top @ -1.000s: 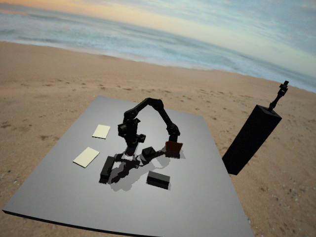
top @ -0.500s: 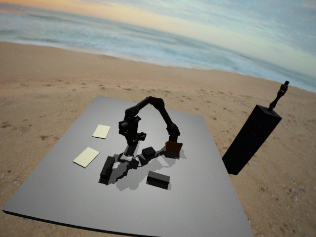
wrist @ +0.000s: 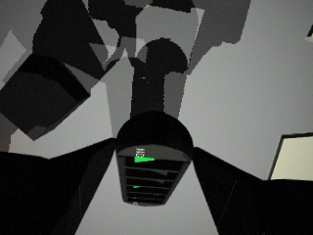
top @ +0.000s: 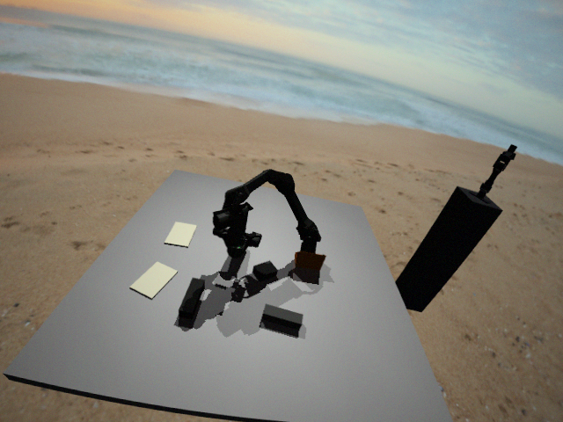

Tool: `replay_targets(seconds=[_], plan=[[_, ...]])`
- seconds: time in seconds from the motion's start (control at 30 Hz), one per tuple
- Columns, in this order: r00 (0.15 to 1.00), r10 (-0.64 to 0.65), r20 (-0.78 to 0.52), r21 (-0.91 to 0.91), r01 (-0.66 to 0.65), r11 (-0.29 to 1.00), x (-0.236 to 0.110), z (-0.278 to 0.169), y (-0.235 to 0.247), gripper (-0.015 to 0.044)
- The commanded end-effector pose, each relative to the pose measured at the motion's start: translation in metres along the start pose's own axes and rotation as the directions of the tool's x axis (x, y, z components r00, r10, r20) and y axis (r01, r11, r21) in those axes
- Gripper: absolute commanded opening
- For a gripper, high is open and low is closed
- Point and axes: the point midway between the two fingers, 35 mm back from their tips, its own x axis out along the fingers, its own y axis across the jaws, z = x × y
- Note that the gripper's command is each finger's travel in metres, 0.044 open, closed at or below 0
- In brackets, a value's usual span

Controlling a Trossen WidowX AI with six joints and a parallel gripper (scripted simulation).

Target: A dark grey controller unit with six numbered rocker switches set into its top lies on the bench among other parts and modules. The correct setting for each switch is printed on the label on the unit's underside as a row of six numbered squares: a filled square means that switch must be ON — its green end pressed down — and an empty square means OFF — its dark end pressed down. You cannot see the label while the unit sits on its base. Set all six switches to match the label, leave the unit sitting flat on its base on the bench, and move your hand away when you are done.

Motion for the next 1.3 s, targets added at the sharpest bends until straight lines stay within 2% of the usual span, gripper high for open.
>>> replay_targets(seconds=[0.0, 1.27], plan=[[1.000, 0.000, 0.011, -0.004, 0.000, 1.000, -0.004, -0.004, 0.000, 0.0336], [0.996, 0.001, 0.090, -0.005, 0.000, 1.000, -0.022, -0.031, 0.000, 0.0336]])
